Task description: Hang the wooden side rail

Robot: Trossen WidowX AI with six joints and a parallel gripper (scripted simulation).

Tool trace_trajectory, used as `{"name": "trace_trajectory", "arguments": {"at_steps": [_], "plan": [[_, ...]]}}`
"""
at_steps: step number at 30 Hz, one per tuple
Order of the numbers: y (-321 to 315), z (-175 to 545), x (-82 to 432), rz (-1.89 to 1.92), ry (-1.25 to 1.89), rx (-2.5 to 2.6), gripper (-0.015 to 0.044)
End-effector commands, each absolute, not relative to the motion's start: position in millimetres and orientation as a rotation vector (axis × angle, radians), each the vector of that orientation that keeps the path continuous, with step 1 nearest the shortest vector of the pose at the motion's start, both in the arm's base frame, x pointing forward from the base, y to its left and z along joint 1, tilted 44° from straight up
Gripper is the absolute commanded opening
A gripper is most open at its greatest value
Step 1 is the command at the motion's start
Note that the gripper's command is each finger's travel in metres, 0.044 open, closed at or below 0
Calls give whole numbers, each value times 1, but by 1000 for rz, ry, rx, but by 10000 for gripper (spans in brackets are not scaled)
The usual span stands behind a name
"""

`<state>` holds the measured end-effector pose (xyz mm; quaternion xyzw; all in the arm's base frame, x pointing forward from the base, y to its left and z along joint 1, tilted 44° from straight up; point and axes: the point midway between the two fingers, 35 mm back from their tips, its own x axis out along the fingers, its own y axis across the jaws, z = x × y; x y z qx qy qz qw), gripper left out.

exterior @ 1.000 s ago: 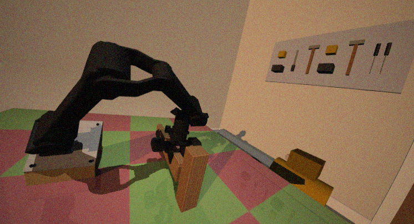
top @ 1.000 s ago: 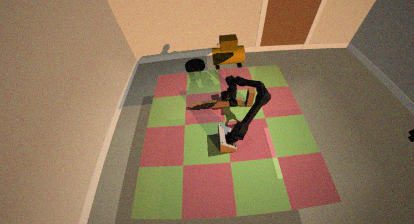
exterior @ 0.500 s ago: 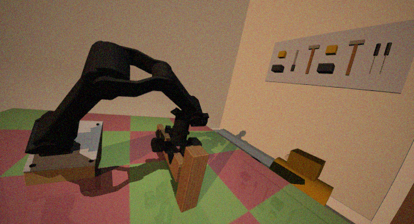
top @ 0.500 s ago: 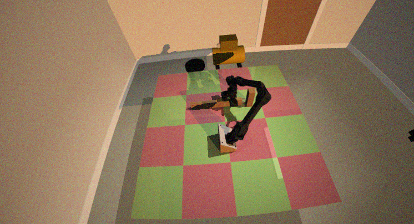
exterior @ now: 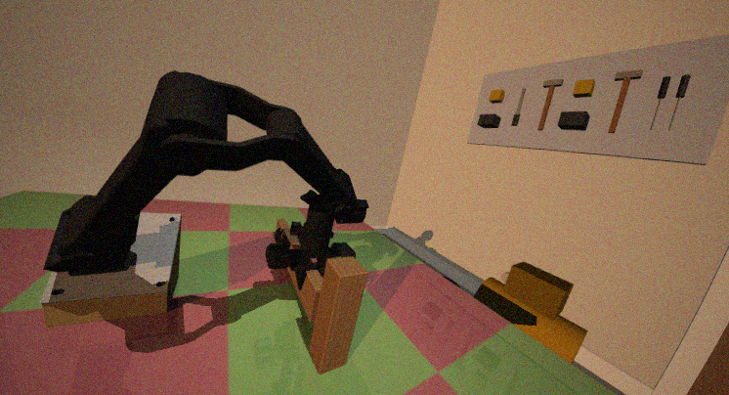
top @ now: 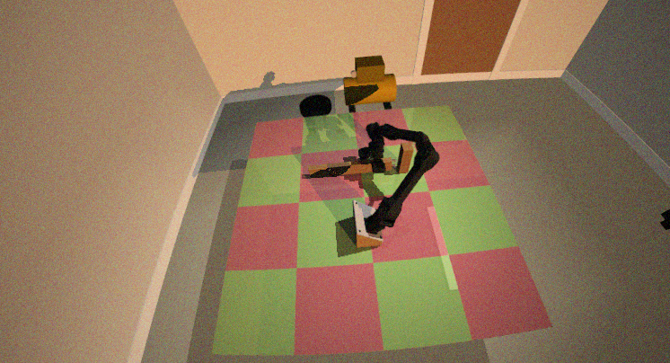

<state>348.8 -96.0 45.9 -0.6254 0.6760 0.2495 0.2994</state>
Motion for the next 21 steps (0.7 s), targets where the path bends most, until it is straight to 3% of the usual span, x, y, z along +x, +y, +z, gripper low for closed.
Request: {"name": "trace_trajectory", "arguments": {"at_steps": [1, 21], "plan": [[-94, 49, 350, 659, 1781, -1672, 0], [-95, 51, 351, 658, 1781, -1672, 0]]}}
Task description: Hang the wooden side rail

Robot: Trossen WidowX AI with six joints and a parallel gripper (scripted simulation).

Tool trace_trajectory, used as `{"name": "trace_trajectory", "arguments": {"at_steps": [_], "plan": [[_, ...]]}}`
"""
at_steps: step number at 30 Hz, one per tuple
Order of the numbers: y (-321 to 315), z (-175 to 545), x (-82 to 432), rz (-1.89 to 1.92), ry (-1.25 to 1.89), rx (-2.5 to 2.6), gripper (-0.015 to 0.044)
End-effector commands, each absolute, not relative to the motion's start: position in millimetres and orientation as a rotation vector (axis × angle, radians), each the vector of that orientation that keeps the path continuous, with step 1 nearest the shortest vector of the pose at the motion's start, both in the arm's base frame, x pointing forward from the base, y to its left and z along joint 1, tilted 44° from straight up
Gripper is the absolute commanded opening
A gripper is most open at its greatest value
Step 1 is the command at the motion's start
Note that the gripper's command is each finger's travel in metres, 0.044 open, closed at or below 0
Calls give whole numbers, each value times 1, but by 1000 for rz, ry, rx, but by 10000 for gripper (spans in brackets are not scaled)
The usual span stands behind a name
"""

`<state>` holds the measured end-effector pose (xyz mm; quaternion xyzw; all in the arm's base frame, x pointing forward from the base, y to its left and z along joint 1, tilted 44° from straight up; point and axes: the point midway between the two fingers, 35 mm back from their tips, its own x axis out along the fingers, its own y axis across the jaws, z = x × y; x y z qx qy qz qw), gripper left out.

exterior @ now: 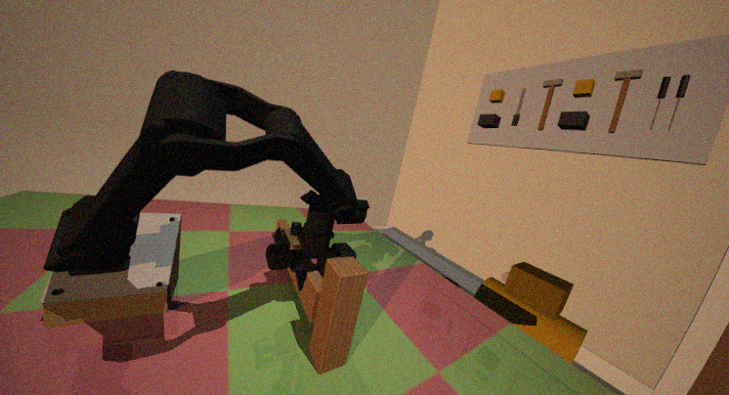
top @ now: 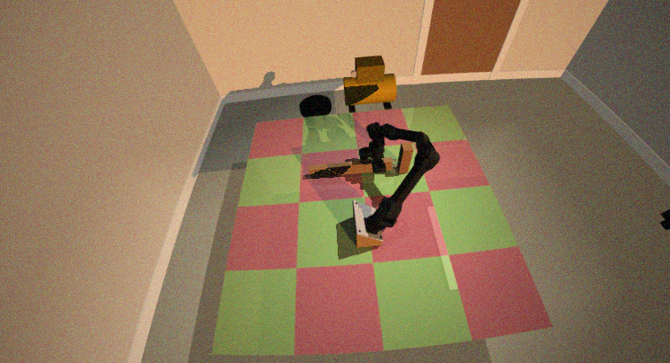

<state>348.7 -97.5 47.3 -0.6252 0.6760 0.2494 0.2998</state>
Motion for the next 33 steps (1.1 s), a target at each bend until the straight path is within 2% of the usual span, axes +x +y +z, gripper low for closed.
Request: {"name": "trace_trajectory", "arguments": {"at_steps": [1, 33], "plan": [[-95, 51, 351, 658, 1781, -1672, 0], [-97, 54, 351, 658, 1781, -1672, 0]]}}
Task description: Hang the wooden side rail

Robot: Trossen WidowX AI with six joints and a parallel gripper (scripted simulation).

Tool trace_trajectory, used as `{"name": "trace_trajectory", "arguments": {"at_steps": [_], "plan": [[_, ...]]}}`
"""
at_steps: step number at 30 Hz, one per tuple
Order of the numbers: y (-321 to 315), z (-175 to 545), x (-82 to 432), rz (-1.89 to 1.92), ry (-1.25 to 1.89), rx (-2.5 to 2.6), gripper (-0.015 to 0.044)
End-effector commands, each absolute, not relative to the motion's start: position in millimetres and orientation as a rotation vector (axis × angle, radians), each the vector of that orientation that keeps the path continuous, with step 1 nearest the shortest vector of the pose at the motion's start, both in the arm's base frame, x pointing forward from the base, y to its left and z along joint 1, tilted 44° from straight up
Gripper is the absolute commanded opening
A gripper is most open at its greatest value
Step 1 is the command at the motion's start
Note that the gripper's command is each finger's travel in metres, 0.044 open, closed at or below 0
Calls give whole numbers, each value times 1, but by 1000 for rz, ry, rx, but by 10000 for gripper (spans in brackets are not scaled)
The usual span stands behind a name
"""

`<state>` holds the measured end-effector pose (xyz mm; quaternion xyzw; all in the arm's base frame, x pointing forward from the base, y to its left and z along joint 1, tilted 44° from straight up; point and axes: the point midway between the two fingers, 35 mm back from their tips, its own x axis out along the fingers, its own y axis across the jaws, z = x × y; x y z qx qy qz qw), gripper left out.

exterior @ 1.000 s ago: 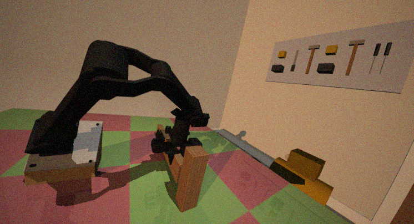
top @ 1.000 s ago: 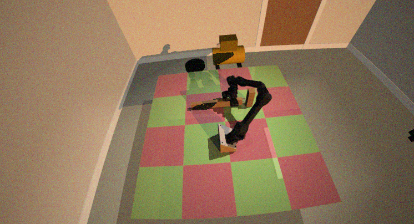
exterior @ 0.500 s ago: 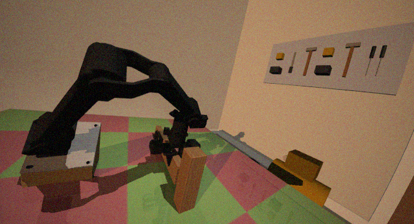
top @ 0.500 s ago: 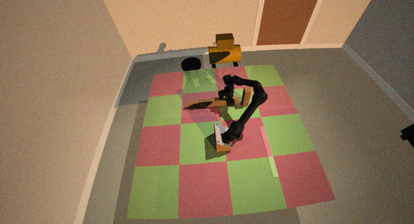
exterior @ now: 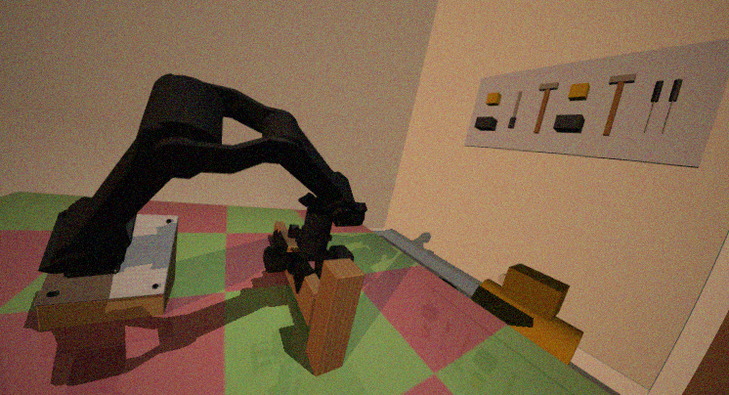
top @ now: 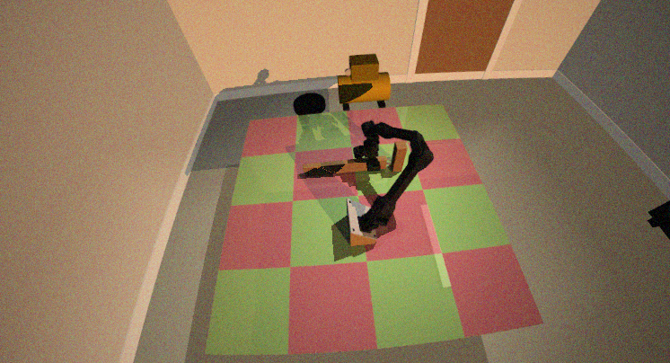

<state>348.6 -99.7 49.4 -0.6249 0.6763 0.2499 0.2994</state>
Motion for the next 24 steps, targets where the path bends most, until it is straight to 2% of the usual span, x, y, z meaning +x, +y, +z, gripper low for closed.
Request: {"name": "trace_trajectory", "arguments": {"at_steps": [1, 24], "plan": [[-97, 54, 351, 658, 1781, -1672, 0], [-100, 55, 351, 658, 1781, -1672, 0]]}}
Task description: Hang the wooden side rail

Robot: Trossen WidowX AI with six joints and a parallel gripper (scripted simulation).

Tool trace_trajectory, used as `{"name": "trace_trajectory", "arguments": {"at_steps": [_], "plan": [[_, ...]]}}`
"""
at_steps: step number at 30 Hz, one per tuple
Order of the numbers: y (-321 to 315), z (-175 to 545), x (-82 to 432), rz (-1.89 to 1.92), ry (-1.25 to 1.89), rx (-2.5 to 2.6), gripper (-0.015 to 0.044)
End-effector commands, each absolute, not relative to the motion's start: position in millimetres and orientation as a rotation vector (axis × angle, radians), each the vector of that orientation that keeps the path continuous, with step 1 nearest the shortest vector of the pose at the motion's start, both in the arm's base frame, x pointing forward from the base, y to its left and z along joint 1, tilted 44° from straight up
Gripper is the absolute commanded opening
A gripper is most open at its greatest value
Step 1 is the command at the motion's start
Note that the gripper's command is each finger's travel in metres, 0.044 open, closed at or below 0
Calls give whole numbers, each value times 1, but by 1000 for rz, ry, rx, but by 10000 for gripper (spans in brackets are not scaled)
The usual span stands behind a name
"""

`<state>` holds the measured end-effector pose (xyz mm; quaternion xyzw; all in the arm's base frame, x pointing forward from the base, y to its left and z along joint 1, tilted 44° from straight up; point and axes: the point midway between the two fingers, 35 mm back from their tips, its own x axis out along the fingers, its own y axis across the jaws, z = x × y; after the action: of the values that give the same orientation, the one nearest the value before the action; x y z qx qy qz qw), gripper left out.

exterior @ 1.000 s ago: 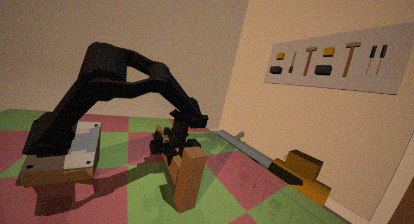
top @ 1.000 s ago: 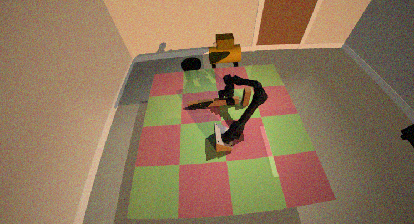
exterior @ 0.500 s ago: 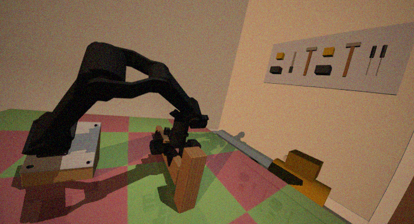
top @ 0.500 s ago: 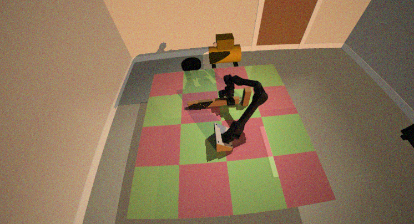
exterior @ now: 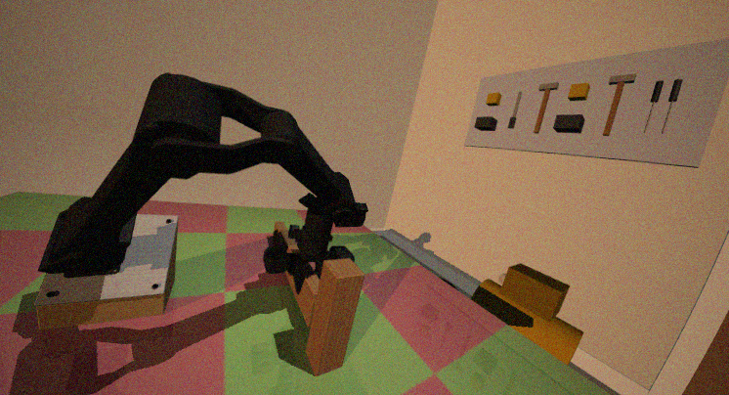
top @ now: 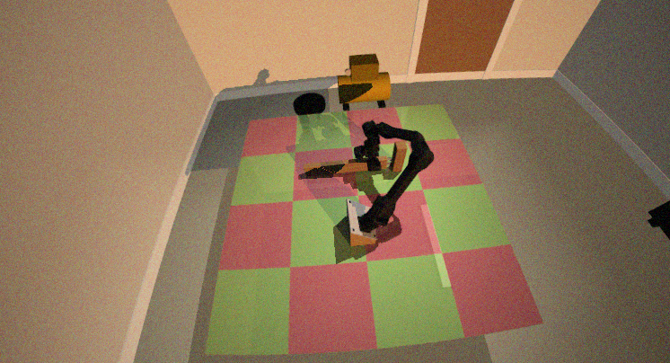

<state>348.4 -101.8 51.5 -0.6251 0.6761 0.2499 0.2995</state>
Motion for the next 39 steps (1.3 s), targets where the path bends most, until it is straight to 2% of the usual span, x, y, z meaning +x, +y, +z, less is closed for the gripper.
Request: {"name": "trace_trajectory", "arguments": {"at_steps": [1, 39], "plan": [[-100, 55, 351, 658, 1781, -1672, 0], [-103, 58, 350, 658, 1781, -1672, 0]]}}
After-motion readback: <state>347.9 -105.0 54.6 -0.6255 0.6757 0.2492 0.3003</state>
